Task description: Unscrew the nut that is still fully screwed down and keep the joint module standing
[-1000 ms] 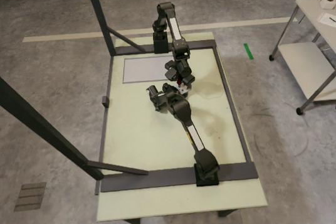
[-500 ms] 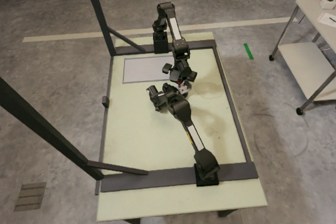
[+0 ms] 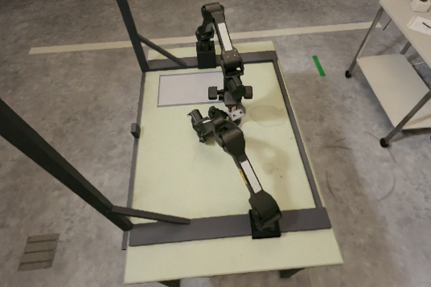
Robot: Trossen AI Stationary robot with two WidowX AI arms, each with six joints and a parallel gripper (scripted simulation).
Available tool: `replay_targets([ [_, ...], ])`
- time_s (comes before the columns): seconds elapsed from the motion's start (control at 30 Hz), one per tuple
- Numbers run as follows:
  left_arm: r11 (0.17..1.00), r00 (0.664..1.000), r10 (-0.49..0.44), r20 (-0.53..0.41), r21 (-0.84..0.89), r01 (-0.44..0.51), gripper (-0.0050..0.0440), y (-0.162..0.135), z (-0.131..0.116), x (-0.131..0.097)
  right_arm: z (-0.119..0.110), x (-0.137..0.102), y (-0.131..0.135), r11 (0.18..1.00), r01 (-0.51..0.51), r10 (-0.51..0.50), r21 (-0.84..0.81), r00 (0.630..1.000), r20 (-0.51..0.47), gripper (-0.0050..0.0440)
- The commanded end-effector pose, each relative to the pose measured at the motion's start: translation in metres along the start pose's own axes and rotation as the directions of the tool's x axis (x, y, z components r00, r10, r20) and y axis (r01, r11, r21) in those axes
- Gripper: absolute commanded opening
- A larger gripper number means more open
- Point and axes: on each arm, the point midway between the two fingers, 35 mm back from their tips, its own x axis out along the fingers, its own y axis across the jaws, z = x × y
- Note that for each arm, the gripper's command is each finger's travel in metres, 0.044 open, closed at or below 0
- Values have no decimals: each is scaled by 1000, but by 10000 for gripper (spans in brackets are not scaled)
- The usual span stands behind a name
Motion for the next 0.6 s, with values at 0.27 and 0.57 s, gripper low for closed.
replay_targets([
  [0.27,934,1000,3,10,-358,1,130,2,2,-3,23,-3,5,999,-8,7,51,1000,5,245],
  [0.57,794,1000,3,10,-608,4,130,2,2,-3,23,-3,5,999,-8,7,51,1000,5,245],
])
